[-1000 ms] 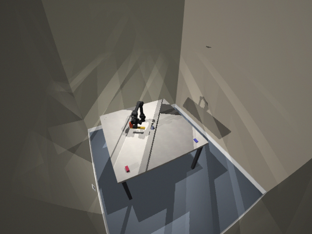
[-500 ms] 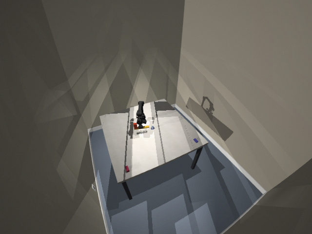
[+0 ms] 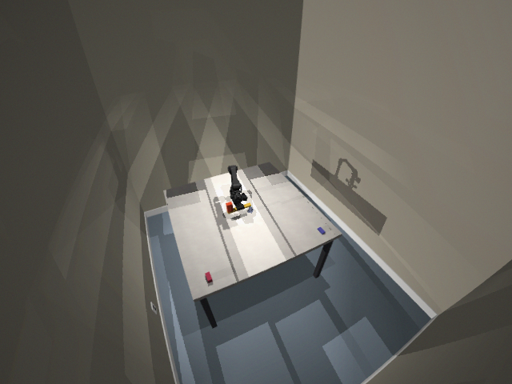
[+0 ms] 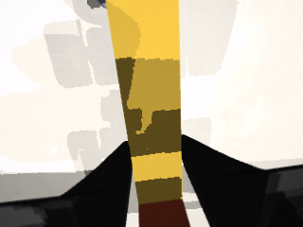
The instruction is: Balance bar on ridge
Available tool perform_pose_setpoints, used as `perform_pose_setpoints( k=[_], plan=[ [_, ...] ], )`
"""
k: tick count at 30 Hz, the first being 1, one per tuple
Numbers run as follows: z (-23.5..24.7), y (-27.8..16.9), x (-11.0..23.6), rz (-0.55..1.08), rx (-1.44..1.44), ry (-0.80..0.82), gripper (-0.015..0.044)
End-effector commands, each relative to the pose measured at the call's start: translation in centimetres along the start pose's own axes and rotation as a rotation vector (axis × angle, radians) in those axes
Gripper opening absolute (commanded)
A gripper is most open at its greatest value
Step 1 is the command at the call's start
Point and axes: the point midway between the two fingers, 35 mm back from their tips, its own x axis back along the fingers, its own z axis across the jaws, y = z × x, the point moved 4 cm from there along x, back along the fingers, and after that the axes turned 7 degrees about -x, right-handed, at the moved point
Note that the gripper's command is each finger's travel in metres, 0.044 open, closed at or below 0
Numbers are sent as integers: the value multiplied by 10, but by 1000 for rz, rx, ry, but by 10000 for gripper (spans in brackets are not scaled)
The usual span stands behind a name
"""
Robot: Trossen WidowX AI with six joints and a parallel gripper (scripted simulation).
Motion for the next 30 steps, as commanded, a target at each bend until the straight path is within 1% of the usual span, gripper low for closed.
perform_pose_setpoints(
  k=[1,16,30],
  plan=[
    [2,13,4,0,63,-13,0],
    [13,72,5,-5,327,-13,0],
    [38,121,6,-9,575,-12,0]
  ],
)
